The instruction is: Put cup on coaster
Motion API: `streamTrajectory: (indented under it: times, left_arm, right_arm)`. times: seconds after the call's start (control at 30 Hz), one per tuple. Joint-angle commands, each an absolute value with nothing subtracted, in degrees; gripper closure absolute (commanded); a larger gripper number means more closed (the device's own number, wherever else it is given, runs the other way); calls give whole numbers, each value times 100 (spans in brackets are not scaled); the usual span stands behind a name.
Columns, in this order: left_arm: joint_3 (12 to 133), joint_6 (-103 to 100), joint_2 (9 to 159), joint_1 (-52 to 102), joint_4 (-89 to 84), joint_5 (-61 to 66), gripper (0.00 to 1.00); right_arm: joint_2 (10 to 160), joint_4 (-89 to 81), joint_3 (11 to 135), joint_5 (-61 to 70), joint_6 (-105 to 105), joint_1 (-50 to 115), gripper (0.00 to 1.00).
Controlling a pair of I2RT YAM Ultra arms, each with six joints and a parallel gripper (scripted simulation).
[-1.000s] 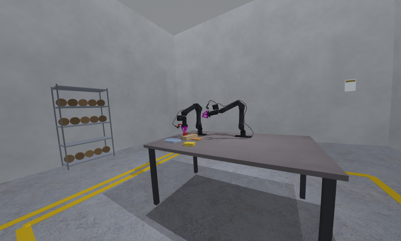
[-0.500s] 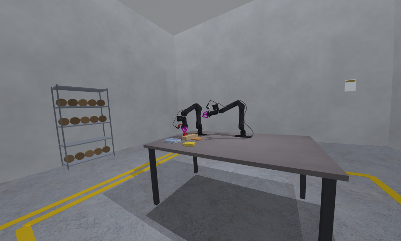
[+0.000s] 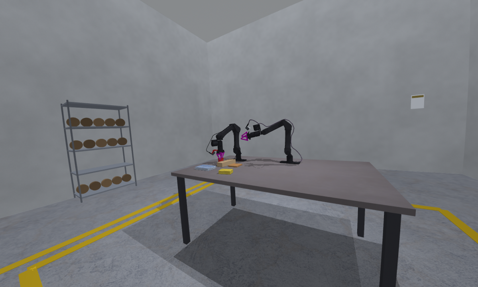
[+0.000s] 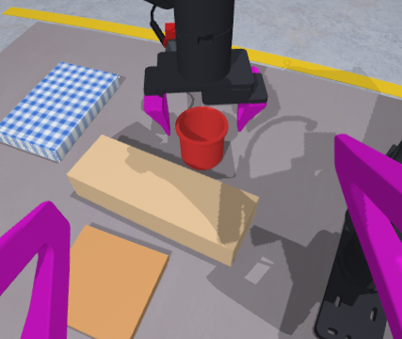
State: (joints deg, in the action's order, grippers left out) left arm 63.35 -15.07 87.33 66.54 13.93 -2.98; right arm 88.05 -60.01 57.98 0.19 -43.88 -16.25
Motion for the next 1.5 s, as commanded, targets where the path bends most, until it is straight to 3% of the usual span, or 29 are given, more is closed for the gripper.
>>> streamTrajectory:
  times: [0.0, 0.17, 0.2, 0.33, 0.57, 0.9, 1.07, 1.1, 1.47]
  left_arm:
    - [6366, -1532, 8608, 6645, 1486, -306, 0]
    - [6366, -1532, 8608, 6645, 1486, -306, 0]
    - [6366, -1532, 8608, 6645, 1486, -306, 0]
    - [6366, -1532, 8608, 6645, 1486, -306, 0]
    - [6366, -1532, 8608, 6645, 1486, -306, 0]
    - [6366, -1532, 8608, 6645, 1486, -306, 0]
    - [6366, -1532, 8608, 6645, 1486, -306, 0]
    - [6366, -1532, 8608, 6645, 1486, -306, 0]
    - [6366, -1532, 8608, 6645, 1486, -306, 0]
  right_arm:
    - [8869, -5817, 5693, -48, -4436, -1555, 6]
    - [8873, -5813, 5693, -49, -4436, -1555, 6]
    - [8873, -5813, 5693, -49, -4436, -1555, 14]
    - [8873, -5813, 5693, -49, -4435, -1555, 14]
    - [8823, -5883, 5758, 0, -4402, -1589, 27]
    - [8823, -5883, 5758, 0, -4402, -1589, 36]
    - [8815, -5990, 5783, -1, -4401, -1591, 92]
    - [8780, -6042, 5885, 0, -4401, -1591, 100]
    - [8542, -7616, 7261, 0, -4392, -1600, 100]
